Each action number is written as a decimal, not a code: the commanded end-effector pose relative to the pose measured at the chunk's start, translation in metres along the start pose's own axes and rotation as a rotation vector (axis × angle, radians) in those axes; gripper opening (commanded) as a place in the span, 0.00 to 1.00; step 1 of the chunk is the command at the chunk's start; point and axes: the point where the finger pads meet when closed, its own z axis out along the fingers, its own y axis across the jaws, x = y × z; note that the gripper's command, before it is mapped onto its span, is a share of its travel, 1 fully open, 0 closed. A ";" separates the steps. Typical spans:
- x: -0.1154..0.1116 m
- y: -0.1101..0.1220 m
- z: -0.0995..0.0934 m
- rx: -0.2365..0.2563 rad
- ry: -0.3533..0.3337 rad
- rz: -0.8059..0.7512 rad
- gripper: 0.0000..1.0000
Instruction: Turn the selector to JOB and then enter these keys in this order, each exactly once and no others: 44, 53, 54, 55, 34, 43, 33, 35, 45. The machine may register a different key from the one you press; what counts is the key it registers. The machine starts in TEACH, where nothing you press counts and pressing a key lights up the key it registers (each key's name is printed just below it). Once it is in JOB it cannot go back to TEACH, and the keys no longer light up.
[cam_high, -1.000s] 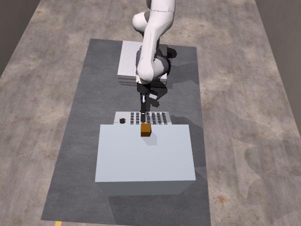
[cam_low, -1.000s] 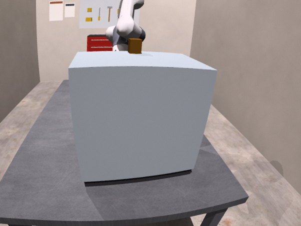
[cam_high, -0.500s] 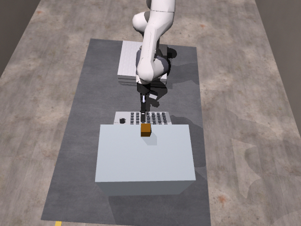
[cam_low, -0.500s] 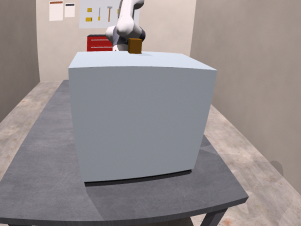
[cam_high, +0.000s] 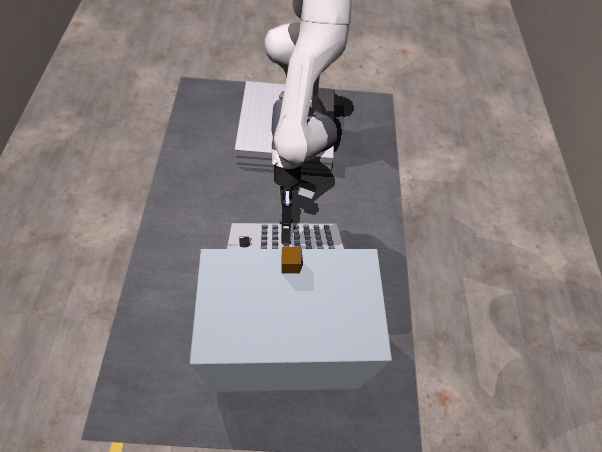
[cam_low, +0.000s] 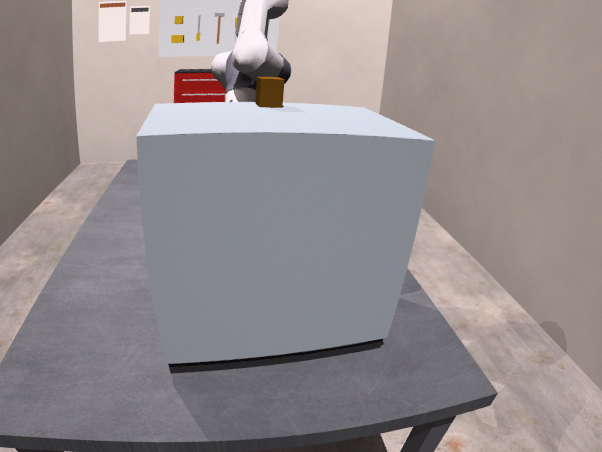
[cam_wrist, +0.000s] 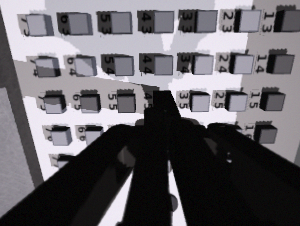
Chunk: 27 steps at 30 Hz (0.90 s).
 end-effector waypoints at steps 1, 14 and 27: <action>0.001 0.001 0.001 -0.003 0.003 -0.003 0.10; 0.001 0.001 -0.015 -0.004 0.003 -0.003 0.10; 0.001 0.001 -0.030 -0.004 0.003 -0.003 0.10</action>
